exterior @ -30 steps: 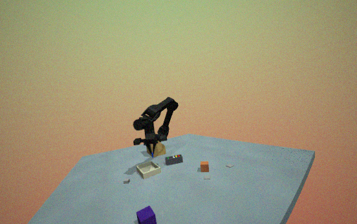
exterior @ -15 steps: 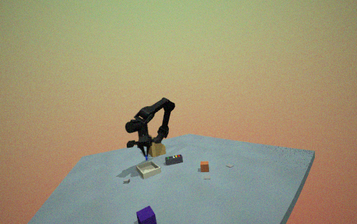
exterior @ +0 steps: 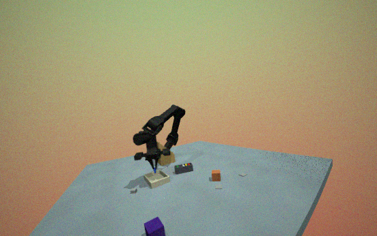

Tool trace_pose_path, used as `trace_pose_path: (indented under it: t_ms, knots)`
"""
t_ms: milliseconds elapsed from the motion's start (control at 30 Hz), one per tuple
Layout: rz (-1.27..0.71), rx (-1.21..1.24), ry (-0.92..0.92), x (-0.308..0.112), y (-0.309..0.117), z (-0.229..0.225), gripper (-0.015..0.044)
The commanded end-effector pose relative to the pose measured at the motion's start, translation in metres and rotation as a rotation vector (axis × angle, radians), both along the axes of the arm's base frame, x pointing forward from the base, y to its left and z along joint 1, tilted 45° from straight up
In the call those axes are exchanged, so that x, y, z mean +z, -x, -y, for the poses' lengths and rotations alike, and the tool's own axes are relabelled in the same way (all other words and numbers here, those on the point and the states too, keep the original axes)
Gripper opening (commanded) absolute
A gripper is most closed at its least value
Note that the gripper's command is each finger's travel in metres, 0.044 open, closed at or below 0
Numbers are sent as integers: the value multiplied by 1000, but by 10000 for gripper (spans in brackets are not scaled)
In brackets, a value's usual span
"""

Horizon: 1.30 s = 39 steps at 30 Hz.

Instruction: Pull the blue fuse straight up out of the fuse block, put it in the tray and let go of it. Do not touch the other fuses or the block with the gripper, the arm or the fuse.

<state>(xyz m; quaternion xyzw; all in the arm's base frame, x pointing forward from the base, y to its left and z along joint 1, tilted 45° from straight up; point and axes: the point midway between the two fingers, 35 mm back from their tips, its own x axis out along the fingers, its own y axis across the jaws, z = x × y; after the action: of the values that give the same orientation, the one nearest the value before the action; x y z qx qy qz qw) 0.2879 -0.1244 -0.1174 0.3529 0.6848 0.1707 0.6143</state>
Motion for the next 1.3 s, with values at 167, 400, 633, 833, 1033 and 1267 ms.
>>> trace_pose_path:
  t_ms: [167,400,633,833,1033,1267]
  knots:
    - [-1,1,-1,-5,0,-6,26]
    - [-1,1,-1,-5,0,-6,210]
    - [-1,-1,-1,13,0,12,330]
    - [-1,-2,-2,21,0,20,330]
    - [-1,-2,-2,21,0,20,330]
    - [-1,-5,-4,20,0,18,330]
